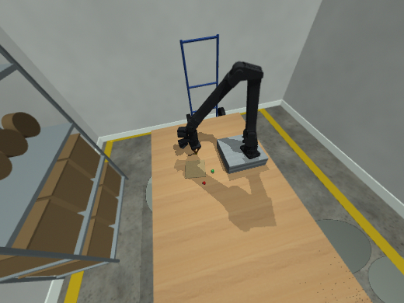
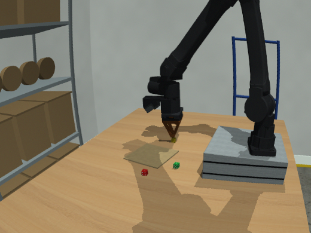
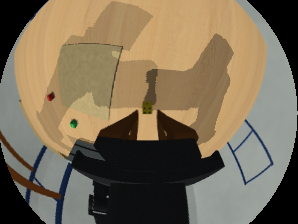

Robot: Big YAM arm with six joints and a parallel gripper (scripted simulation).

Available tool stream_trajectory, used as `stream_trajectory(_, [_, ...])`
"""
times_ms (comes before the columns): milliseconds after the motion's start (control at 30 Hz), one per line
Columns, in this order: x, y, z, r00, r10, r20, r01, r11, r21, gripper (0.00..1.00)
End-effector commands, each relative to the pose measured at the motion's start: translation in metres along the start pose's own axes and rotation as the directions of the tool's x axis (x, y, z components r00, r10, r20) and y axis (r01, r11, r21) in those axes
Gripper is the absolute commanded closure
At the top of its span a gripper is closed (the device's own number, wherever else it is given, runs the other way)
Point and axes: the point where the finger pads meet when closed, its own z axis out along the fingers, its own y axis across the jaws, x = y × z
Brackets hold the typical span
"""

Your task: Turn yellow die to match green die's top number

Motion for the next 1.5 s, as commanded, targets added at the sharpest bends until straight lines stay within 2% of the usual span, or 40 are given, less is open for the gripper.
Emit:
stream_trajectory(0, [-0.0012,-0.0043,-0.0035,1.0,-0.007,0.018,0.007,1.0,0.011,0.71])
stream_trajectory(1467, [-0.0032,-0.0061,-0.0098,0.999,-0.006,0.033,0.005,1.0,0.02,0.71])
